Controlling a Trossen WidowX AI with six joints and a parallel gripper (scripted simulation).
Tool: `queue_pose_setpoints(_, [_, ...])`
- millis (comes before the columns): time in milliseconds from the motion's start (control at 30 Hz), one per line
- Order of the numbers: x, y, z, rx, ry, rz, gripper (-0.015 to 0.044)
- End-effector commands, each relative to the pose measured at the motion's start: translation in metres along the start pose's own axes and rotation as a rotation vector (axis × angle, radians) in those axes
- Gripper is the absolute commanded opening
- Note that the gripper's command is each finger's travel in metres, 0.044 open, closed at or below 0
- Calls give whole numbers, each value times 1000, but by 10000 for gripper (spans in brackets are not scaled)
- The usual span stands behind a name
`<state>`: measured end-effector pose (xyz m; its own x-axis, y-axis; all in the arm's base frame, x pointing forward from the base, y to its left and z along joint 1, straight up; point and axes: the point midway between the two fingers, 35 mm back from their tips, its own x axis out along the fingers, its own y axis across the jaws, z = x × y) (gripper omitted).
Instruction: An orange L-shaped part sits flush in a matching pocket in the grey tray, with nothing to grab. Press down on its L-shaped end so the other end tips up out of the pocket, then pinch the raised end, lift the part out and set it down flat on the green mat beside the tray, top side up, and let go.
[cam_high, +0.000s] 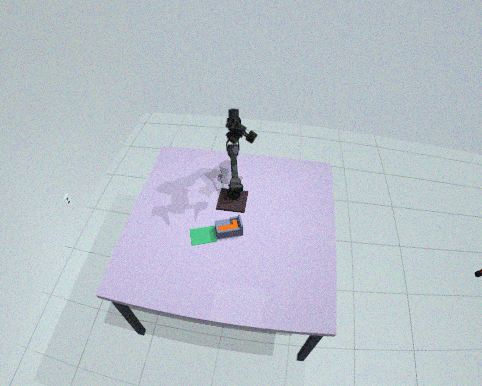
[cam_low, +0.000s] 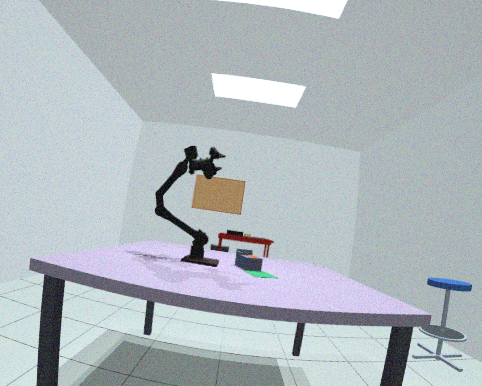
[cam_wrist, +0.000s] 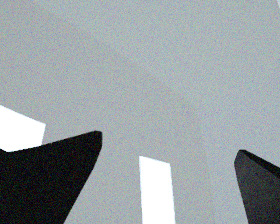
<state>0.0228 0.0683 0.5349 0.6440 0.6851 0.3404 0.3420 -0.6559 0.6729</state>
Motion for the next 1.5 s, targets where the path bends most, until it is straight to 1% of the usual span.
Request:
queue_pose_setpoints(0, [3,0,3,-12,-10,-5,374])
queue_pose_setpoints(100, [22,-5,24,-105,-85,-53,295])
queue_pose_setpoints(233, [65,-22,83,-370,-255,-220,190])
queue_pose_setpoints(300, [79,-32,110,-456,-316,-309,180])
queue_pose_setpoints(400, [98,-54,155,-655,-390,-509,180])
queue_pose_setpoints(533, [109,-83,209,-887,-413,-799,180])
queue_pose_setpoints(600, [112,-95,230,-946,-414,-901,180])
queue_pose_setpoints(733, [107,-125,273,-1129,-325,-1210,180])
queue_pose_setpoints(867, [95,-153,310,-1270,-144,-1522,180])
queue_pose_setpoints(1000, [76,-178,340,-1355,132,-1812,180])
queue_pose_setpoints(1133, [54,-199,363,-1370,494,-2046,180])
queue_pose_setpoints(1167, [51,-201,366,-1366,552,-2073,180])
queue_pose_setpoints(1200, [50,-202,366,-1365,571,-2082,180])
queue_pose_setpoints(1467, [50,-202,366,-1365,571,-2082,180])
